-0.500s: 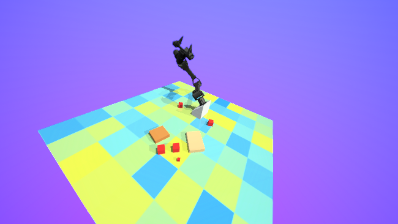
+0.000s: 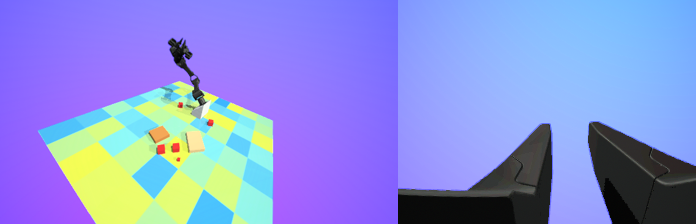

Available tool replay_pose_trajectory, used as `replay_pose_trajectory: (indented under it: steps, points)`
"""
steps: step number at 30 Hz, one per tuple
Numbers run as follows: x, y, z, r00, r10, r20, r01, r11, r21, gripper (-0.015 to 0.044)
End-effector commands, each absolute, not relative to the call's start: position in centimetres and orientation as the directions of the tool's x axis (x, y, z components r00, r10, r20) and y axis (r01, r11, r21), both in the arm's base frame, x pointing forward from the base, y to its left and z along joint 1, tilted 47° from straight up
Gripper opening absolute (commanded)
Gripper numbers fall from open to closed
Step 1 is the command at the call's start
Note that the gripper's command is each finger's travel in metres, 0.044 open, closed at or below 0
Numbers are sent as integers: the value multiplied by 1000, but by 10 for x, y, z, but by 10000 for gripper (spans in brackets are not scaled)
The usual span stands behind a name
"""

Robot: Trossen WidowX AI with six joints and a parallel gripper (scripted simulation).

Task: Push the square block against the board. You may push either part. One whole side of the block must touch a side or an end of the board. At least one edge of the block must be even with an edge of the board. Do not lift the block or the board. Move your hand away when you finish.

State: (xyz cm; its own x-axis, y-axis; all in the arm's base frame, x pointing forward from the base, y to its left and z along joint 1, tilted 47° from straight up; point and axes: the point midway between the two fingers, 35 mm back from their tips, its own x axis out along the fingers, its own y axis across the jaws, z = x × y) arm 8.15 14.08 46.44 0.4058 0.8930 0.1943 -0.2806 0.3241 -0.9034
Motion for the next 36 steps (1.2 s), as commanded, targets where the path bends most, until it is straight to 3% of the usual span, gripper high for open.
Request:
replay_pose_trajectory:
  steps: [1,18,36]
  points:
    - [113,146,457,463,874,148,-319,320,-892,0]
    - [246,146,405,706,690,-159,-586,444,-678,0]
    - [355,122,296,733,382,-563,-654,624,-428,0]
